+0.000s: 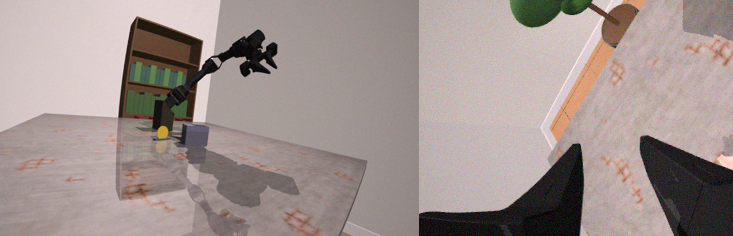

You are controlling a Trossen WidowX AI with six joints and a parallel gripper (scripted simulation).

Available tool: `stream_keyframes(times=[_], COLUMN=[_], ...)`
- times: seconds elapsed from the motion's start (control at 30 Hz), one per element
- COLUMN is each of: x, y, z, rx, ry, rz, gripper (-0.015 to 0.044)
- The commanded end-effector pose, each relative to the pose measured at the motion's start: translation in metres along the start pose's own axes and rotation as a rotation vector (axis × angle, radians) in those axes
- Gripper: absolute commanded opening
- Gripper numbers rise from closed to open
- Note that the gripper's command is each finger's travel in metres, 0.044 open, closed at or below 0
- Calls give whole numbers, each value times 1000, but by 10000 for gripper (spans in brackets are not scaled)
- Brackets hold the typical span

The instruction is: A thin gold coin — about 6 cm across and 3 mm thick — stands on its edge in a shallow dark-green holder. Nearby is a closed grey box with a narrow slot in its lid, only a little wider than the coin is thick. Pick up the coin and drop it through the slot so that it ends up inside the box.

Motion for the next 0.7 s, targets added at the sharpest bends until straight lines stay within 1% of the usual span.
stream_keyframes(times=[0.0,0.2,0.37,0.53,0.67], x=[45,99,134,155,161], y=[-41,-104,-164,-226,-278], z=[-6,-1,13,35,58], rx=[-136,-338,-521,-702,-843], ry=[-81,-152,-163,-118,-26], rz=[-37,-91,-153,-233,-317], gripper=[161,161,161,161,161])
Point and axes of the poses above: the point midway between the two fingers, 35 mm back from their tips, its own z axis back along the fingers, its own y axis across the jaws, x = y × z, the point moved 9 cm from there along z, back along the fingers, and after that the axes turned 12 degrees about -z, right-handed, at the moved point
